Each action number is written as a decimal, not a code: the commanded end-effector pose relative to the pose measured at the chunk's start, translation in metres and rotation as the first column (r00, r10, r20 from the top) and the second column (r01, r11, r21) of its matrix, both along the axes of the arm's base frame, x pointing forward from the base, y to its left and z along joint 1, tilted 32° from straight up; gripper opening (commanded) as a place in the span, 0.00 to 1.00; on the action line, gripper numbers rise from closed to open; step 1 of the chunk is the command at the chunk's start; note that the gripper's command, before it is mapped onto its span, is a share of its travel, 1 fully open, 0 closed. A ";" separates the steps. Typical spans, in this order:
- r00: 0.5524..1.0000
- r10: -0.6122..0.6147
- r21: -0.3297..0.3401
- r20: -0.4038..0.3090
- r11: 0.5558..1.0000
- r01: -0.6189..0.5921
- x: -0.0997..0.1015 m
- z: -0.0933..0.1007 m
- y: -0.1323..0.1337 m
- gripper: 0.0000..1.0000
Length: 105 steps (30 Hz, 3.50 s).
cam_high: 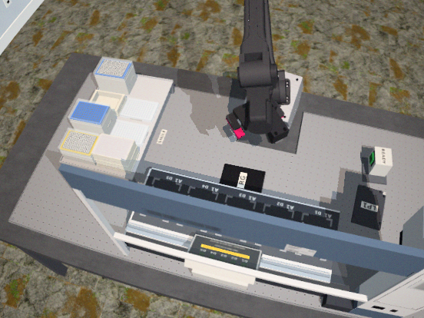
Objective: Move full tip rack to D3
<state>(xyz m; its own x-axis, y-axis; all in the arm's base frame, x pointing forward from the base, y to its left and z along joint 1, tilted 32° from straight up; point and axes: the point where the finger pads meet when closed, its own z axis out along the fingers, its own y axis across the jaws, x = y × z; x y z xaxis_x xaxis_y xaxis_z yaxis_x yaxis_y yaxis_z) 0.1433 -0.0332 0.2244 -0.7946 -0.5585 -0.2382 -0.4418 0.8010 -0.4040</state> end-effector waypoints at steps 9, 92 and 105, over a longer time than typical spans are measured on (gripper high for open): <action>0.978 -0.197 0.117 0.075 0.975 0.188 0.001 0.004 -0.002 1.00; 0.134 -0.979 0.679 -0.156 -0.008 0.734 -0.127 -0.013 -0.208 1.00; -0.056 -0.961 0.700 -0.269 -0.235 0.675 -0.162 -0.024 -0.260 1.00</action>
<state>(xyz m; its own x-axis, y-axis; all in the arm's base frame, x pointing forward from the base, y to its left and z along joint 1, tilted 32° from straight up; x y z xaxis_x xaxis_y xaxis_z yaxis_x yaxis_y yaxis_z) -0.0010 -0.2659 0.1803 -0.2384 0.9200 -0.3110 0.8293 0.3595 0.4277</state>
